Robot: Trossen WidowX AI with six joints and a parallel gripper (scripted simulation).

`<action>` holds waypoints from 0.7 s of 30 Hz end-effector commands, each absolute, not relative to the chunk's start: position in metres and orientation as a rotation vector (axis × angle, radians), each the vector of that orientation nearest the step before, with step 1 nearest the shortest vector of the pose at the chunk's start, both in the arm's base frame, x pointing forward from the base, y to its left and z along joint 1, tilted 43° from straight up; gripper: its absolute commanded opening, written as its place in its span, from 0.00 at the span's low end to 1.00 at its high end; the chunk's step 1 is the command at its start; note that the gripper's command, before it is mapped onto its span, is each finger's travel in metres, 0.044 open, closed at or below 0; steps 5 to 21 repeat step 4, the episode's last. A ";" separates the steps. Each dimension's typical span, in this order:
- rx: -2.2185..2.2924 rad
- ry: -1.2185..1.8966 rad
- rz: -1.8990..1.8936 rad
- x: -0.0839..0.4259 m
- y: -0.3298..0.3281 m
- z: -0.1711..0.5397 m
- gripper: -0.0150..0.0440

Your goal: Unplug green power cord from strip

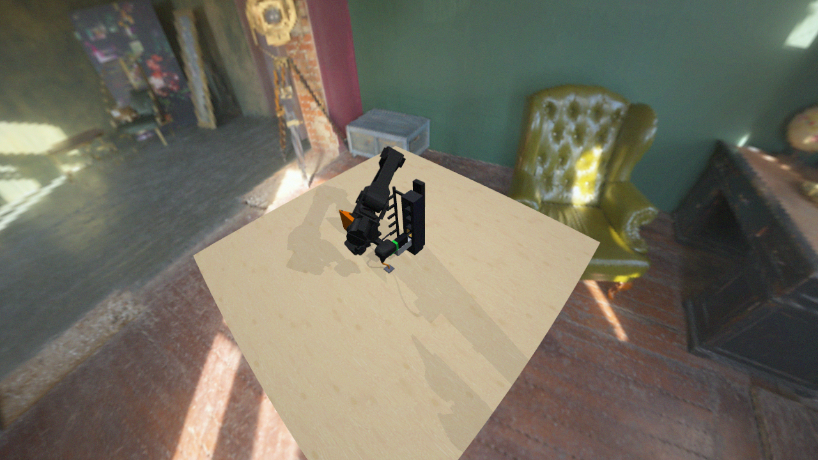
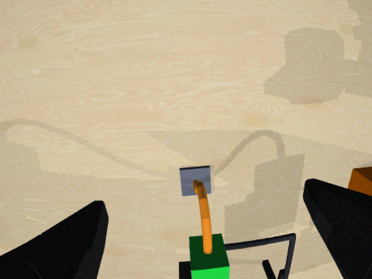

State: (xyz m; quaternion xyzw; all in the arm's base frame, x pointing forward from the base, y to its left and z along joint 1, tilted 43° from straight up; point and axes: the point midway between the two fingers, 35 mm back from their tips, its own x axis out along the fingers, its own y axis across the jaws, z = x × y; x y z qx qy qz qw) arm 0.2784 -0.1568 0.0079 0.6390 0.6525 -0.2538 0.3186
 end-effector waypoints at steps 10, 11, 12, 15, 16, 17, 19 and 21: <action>1.676 1.722 -0.667 0.278 -0.157 0.007 1.00; 1.676 1.722 -0.667 0.278 -0.157 0.007 1.00; 1.676 1.722 -0.667 0.278 -0.157 0.007 1.00; 1.676 1.722 -0.667 0.278 -0.157 0.007 1.00; 1.676 1.722 -0.667 0.278 -0.157 0.007 1.00; 1.676 1.722 -0.667 0.278 -0.157 0.007 1.00; 1.676 1.722 -0.667 0.278 -0.157 0.007 1.00; 1.676 1.722 -0.667 0.278 -0.157 0.007 1.00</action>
